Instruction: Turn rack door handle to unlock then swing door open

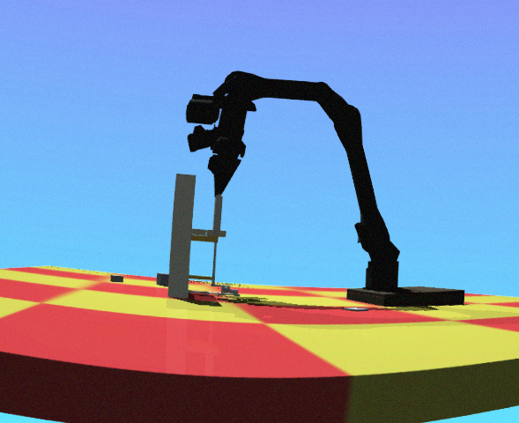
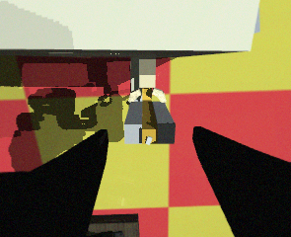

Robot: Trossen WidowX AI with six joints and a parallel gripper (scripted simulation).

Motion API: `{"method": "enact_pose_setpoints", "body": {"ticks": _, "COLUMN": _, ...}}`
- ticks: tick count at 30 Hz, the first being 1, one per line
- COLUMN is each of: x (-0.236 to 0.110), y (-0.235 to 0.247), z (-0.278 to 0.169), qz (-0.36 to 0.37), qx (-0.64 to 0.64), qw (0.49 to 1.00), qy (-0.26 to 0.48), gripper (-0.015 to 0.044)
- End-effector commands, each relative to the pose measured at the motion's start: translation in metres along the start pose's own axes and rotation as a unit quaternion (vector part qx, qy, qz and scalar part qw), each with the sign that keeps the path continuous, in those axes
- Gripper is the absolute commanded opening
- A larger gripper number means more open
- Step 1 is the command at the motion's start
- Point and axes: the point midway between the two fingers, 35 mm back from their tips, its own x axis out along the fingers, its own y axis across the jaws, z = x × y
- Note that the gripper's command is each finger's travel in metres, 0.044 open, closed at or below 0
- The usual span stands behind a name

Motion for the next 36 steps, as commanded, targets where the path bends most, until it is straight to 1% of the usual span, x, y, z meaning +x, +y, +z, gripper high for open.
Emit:
{"method": "enact_pose_setpoints", "body": {"ticks": 1, "x": 0.008, "y": 0.000, "z": 0.000, "qz": -0.002, "qx": 0.002, "qw": 1.000, "qy": 0.008, "gripper": 0.0282}}
{"method": "enact_pose_setpoints", "body": {"ticks": 27, "x": 0.047, "y": 0.000, "z": -0.003, "qz": -0.019, "qx": 0.009, "qw": 0.999, "qy": 0.050, "gripper": 0.0282}}
{"method": "enact_pose_setpoints", "body": {"ticks": 34, "x": 0.047, "y": 0.000, "z": -0.003, "qz": -0.019, "qx": 0.009, "qw": 0.999, "qy": 0.050, "gripper": 0.0099}}
{"method": "enact_pose_setpoints", "body": {"ticks": 36, "x": 0.047, "y": 0.000, "z": -0.003, "qz": -0.019, "qx": 0.009, "qw": 0.999, "qy": 0.050, "gripper": 0.0085}}
